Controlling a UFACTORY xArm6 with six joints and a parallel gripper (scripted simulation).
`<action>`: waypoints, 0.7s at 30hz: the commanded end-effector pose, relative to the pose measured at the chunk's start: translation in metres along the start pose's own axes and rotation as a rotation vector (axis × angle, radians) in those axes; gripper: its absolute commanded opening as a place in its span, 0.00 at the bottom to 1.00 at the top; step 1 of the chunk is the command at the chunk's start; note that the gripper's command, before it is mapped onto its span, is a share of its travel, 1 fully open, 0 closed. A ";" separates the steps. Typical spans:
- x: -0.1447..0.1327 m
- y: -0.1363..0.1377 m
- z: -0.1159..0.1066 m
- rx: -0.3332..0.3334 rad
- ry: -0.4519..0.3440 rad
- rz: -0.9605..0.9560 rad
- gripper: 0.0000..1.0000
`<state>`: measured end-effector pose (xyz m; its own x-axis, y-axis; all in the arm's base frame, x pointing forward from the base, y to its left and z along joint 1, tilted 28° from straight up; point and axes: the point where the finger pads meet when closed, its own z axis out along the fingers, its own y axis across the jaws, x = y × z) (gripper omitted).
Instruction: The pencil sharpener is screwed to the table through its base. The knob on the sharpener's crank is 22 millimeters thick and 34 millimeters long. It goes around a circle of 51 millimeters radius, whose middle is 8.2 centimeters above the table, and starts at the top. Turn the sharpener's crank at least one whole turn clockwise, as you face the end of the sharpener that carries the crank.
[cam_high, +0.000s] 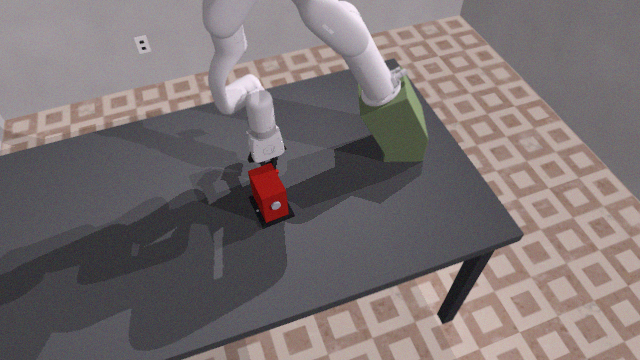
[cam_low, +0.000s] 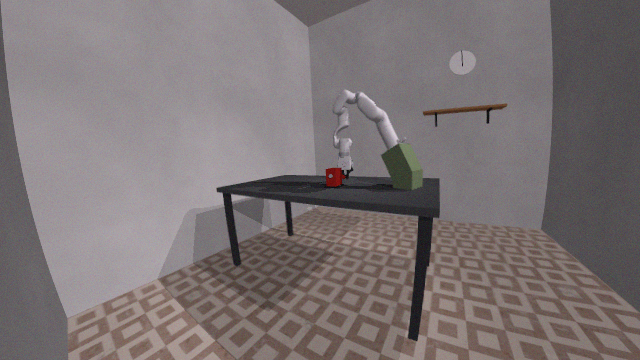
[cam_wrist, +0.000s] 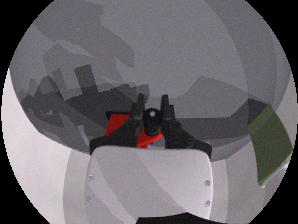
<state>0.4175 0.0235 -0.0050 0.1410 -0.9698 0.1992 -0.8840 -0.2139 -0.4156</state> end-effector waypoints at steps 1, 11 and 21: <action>0.000 0.004 -0.012 0.005 -0.001 0.000 0.00; 0.000 0.005 -0.023 0.005 -0.001 0.000 0.00; 0.000 0.005 -0.024 0.005 -0.001 0.000 0.00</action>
<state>0.4013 0.0248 0.0131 0.1414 -0.9699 0.1982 -0.8825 -0.2142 -0.4187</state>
